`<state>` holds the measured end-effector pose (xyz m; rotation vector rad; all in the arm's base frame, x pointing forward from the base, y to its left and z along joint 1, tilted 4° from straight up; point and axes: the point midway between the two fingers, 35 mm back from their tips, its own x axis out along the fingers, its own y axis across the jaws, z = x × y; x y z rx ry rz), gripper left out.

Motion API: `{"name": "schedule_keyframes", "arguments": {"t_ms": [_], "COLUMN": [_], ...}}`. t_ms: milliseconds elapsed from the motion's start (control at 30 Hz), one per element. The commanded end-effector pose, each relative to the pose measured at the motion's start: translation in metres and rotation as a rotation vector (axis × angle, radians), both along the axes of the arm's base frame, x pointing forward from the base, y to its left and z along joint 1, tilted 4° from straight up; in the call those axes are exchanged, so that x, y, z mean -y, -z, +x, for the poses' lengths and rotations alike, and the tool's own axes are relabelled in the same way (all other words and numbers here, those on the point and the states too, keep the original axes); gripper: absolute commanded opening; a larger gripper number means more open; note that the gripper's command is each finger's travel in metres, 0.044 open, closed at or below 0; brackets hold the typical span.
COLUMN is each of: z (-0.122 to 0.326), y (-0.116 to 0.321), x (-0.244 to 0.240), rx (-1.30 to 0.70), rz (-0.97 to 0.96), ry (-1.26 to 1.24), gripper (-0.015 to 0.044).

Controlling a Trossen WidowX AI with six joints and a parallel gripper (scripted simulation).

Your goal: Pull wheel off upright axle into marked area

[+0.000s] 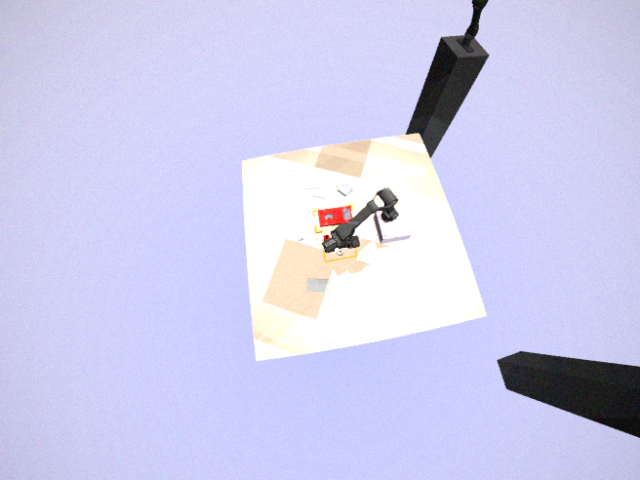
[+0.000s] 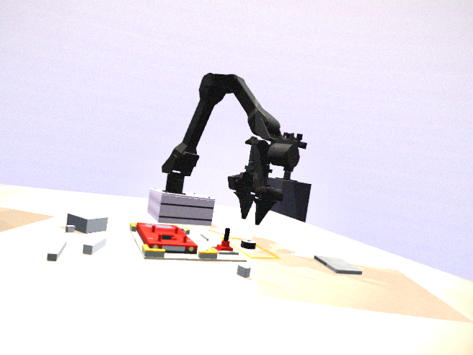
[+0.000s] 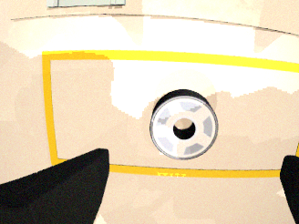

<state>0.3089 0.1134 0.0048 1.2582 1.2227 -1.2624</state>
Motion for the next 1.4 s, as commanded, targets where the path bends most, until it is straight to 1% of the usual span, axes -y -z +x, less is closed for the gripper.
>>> {"name": "schedule_keyframes", "arguments": {"t_ms": [0,33,167,267,1367], "z": [-0.023,-0.031,-0.066,-0.078,-0.078], "y": [-0.017,-0.023,-0.043,-0.048,-0.048], "x": [0.008,0.012,0.026,0.031,0.031], "rx": [-0.006,-0.008,-0.010,-0.010,-0.010], "rz": [0.001,0.001,0.001,0.001,0.001], "ry": [-0.017,-0.020,-0.011,0.001,0.001], "gripper": [0.0431,0.0440,0.0440,0.0440,0.0440]}}
